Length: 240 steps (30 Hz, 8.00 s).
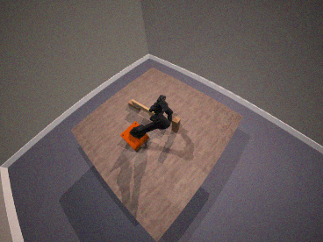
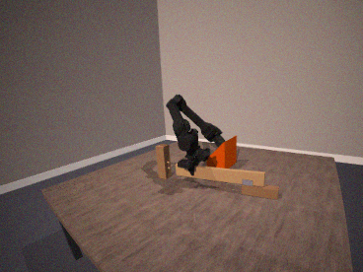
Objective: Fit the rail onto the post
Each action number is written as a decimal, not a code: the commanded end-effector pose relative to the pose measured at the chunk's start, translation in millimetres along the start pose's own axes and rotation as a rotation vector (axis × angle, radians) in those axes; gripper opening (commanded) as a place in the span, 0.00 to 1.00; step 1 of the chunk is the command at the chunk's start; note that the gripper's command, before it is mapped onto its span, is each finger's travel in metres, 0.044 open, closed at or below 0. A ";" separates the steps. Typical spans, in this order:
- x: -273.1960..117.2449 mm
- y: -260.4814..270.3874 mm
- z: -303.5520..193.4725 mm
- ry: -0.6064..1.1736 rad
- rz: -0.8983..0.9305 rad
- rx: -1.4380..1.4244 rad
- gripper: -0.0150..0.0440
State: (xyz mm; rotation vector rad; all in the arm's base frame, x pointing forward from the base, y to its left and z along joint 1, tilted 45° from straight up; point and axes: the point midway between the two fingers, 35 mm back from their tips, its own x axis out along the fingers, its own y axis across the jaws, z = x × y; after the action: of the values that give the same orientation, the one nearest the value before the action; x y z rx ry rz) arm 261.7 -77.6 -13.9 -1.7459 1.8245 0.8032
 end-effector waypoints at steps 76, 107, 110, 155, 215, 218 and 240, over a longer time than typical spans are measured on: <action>-11.2 -0.4 -1.4 -0.015 -0.012 0.002 0.25; -13.4 -0.9 -11.1 -0.014 -0.012 0.002 0.25; -13.2 -1.0 -12.1 -0.014 -0.012 0.002 0.25; -12.9 -1.7 -26.3 -0.014 -0.012 0.002 0.25; -12.4 -1.3 -45.3 -0.013 -0.012 0.002 0.25; -12.4 -1.3 -46.2 -0.013 -0.012 0.002 0.25; -12.3 -1.3 -53.0 -0.013 -0.012 0.002 0.25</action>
State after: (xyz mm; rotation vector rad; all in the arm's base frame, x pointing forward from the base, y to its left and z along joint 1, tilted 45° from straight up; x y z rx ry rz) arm 264.8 -106.4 29.3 -1.7382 1.8132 0.8074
